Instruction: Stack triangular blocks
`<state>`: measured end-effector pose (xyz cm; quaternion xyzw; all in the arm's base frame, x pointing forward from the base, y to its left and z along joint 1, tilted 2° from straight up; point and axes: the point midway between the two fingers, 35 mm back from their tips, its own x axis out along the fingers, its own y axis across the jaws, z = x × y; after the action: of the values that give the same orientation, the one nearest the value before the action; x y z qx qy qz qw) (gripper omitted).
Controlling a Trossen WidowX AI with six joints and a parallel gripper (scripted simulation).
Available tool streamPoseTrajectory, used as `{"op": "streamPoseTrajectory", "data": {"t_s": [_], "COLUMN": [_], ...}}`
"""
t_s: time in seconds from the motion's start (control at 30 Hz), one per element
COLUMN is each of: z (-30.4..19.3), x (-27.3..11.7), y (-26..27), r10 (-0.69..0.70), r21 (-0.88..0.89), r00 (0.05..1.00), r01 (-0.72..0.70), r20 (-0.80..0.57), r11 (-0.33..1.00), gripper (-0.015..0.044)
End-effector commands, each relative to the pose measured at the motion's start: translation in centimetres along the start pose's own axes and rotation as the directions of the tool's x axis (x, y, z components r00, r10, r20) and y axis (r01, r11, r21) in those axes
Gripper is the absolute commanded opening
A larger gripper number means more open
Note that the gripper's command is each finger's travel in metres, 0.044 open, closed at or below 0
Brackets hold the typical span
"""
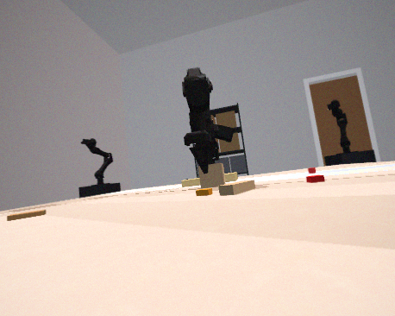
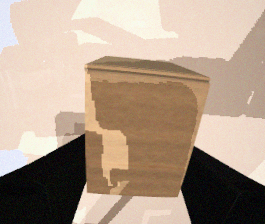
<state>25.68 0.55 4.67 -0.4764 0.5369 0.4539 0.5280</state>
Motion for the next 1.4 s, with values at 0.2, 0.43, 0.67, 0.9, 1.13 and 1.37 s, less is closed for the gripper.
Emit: {"op": "streamPoseTrajectory", "data": {"t_s": [0.2, 0.43, 0.67, 0.9, 1.13, 1.37], "z": [-0.04, -0.04, -0.04, -0.04, -0.04, -0.04], "x": [0.09, 0.09, 0.09, 0.09, 0.04, 0.04], "y": [0.02, 0.02, 0.01, 0.02, -0.04, -0.04], "r10": [0.003, 0.005, 0.008, 0.010, 0.004, 0.004], "r21": [0.005, 0.006, 0.006, 0.005, 0.001, 0.001], "r00": [1.000, 1.000, 1.000, 1.000, 1.000, 1.000], "r01": [-0.003, -0.005, -0.008, -0.010, -0.004, -0.004], "r20": [-0.005, -0.005, -0.004, -0.003, -0.003, -0.003], "r11": [1.000, 1.000, 1.000, 1.000, 1.000, 1.000], "gripper": [0.0000, 0.0000, 0.0000, 0.0000, 0.0105, 0.0289]}}
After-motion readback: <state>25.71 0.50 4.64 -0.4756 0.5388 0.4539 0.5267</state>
